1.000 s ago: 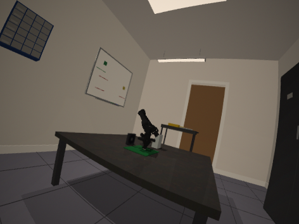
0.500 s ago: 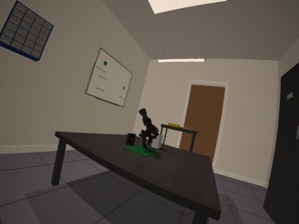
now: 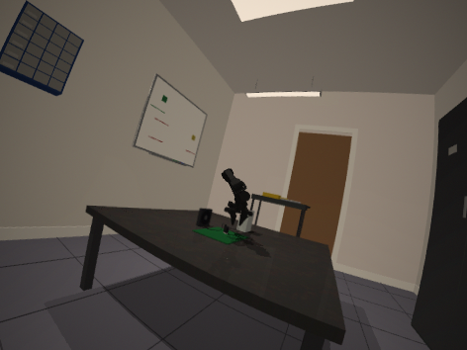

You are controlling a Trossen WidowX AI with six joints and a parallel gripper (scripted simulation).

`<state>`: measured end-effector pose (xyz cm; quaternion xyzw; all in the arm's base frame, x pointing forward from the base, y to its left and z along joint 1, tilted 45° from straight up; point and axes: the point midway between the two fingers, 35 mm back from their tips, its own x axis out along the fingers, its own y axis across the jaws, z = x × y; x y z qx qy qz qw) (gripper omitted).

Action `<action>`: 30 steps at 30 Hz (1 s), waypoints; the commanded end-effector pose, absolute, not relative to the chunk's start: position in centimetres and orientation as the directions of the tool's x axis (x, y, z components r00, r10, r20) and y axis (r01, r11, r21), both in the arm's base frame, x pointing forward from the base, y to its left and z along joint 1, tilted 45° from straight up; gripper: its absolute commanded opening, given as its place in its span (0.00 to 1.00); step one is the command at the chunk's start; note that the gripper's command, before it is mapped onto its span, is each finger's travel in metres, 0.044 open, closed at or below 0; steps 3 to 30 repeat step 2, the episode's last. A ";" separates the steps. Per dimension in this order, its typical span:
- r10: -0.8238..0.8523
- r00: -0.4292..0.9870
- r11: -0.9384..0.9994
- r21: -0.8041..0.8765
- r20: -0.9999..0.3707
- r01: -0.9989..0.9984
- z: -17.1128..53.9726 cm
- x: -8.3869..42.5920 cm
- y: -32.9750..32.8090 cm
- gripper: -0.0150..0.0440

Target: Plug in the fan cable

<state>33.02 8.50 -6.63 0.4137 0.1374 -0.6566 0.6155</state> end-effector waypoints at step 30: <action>-0.698 0.091 -0.204 0.319 -0.710 0.925 -9.4 33.2 11.0 0.69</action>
